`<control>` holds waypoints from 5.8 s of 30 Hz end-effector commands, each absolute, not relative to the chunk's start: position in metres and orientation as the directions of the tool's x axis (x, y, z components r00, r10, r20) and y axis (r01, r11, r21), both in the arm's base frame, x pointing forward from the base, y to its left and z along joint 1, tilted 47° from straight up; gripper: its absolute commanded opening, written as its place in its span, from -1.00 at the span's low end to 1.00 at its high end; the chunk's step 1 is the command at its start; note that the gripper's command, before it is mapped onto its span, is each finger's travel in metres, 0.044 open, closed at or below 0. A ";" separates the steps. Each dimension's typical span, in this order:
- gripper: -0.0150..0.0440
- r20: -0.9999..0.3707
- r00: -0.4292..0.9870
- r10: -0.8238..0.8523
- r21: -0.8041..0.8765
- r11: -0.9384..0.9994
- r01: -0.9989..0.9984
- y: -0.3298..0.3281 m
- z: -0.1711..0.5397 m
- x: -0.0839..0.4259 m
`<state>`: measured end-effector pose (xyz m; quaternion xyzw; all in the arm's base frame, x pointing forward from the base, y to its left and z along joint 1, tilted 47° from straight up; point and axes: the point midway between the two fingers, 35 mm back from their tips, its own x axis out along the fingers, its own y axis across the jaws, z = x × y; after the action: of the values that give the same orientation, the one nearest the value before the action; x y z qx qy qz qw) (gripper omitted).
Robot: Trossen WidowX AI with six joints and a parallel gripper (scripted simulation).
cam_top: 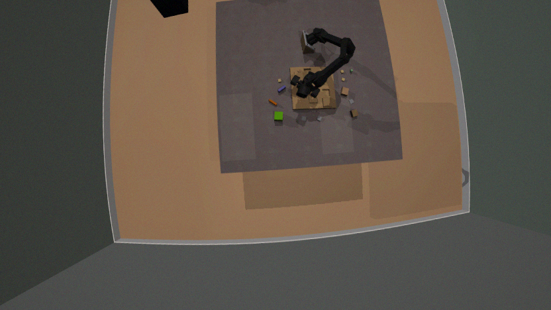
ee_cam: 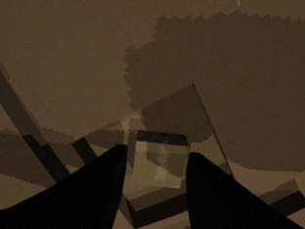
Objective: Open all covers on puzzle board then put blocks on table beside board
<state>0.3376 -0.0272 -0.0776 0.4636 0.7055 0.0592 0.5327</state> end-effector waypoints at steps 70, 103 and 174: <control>-0.22 -0.699 -0.001 0.715 0.573 0.562 0.597 -0.100 -0.016 0.334; -0.22 -0.719 -0.002 0.695 0.553 0.574 0.604 -0.177 -0.081 0.250; -0.22 -0.707 -0.005 0.707 0.564 0.568 0.599 -0.147 -0.173 0.190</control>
<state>0.1915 -0.1543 -0.1686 0.4582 0.7073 0.0506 0.5360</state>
